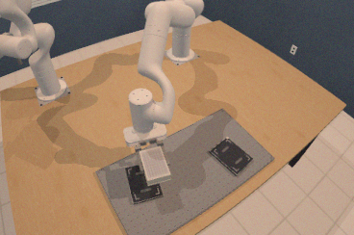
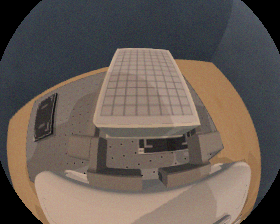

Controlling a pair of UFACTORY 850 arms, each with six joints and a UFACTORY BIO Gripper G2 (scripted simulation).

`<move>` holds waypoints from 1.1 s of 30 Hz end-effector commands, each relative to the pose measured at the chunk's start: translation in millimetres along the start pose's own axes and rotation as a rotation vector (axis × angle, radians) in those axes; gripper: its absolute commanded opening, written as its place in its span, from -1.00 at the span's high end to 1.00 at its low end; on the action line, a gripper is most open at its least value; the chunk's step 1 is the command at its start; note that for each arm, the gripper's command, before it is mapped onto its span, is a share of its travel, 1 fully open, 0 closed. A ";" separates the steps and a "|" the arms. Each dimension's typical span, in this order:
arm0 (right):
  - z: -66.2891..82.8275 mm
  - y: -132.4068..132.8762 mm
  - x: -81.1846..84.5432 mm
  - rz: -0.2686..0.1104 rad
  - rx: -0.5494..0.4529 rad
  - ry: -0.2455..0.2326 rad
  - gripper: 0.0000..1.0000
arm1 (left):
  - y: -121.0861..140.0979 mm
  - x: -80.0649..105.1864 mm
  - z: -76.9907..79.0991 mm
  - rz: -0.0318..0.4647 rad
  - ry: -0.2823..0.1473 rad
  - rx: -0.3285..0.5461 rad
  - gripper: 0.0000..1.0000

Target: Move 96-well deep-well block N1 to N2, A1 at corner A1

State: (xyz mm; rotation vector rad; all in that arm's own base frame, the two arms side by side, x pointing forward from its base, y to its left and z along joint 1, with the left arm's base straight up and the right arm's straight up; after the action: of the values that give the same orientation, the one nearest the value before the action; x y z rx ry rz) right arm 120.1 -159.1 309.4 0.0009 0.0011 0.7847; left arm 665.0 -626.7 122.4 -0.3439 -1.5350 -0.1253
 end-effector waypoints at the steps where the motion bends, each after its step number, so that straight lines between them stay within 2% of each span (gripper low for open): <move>1: 0.4 -0.4 0.2 0.000 -0.001 0.000 -1.00 | -16.8 -0.6 -1.3 0.000 -0.002 0.000 1.00; 14: 0.4 -0.4 0.2 0.000 -0.001 0.000 -1.00 | -53.6 -5.8 -1.7 0.000 -0.001 0.000 1.00; 33: 0.4 -0.4 0.2 0.000 -0.001 0.000 -1.00 | -54.1 -5.9 -2.0 0.000 -0.001 0.000 1.00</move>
State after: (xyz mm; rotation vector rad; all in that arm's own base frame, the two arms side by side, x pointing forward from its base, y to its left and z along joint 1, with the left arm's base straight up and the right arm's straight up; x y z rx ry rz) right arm 120.1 -159.1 309.4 0.0009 0.0011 0.7847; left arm 650.4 -679.0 122.2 -0.3424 -1.5342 -0.1257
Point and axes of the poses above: on each arm, the point midway between the two finger pads, its own z axis back along the fingers, its own y axis across the jaws, x = y × z, the point moved 1 cm from there along z, back along the fingers, and after that the axes turned 8 degrees about z, right-handed, at the moved point
